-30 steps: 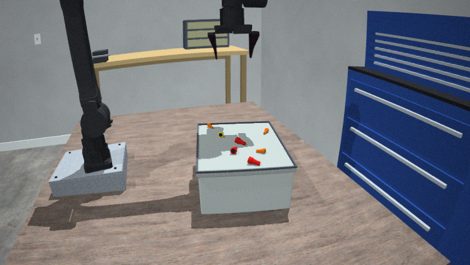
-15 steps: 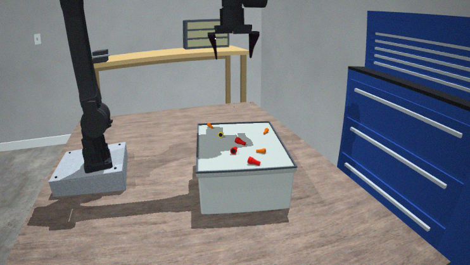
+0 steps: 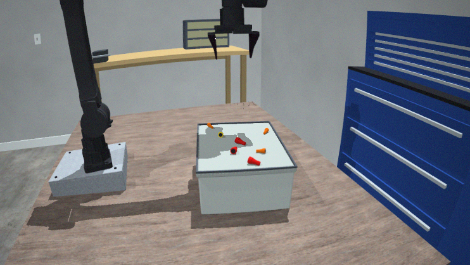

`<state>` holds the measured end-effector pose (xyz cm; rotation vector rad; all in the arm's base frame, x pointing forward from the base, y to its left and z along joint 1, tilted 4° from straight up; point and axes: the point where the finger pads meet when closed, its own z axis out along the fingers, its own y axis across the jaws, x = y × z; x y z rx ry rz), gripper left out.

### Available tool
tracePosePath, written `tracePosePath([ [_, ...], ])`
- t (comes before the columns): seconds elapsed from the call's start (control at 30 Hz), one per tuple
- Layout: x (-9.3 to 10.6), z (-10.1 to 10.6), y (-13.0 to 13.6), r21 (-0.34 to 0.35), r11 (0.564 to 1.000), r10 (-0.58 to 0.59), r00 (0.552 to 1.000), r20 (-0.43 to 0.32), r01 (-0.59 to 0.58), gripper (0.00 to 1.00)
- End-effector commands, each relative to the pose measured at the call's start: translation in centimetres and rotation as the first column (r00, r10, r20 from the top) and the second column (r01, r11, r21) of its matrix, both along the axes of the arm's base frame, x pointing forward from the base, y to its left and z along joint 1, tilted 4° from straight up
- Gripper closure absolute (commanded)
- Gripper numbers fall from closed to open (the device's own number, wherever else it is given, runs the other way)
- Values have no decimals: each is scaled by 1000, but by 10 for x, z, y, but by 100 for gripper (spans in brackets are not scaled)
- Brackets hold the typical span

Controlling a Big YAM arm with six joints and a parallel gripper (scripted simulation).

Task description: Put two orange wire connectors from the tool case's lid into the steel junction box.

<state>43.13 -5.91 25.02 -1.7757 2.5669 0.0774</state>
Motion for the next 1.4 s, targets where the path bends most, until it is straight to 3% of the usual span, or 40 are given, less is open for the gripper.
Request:
tracePosePath([
  [0.0, 8, -1, -4, 1, 1000, 6, 1000, -17, -6, 0],
  [0.67, 8, -1, -4, 1, 1000, 6, 1000, -17, -6, 0],
  [0.7, 8, -1, -4, 1, 1000, 6, 1000, -17, -6, 100],
  [1.37, 8, -1, -4, 1, 1000, 6, 1000, -17, -6, 100],
])
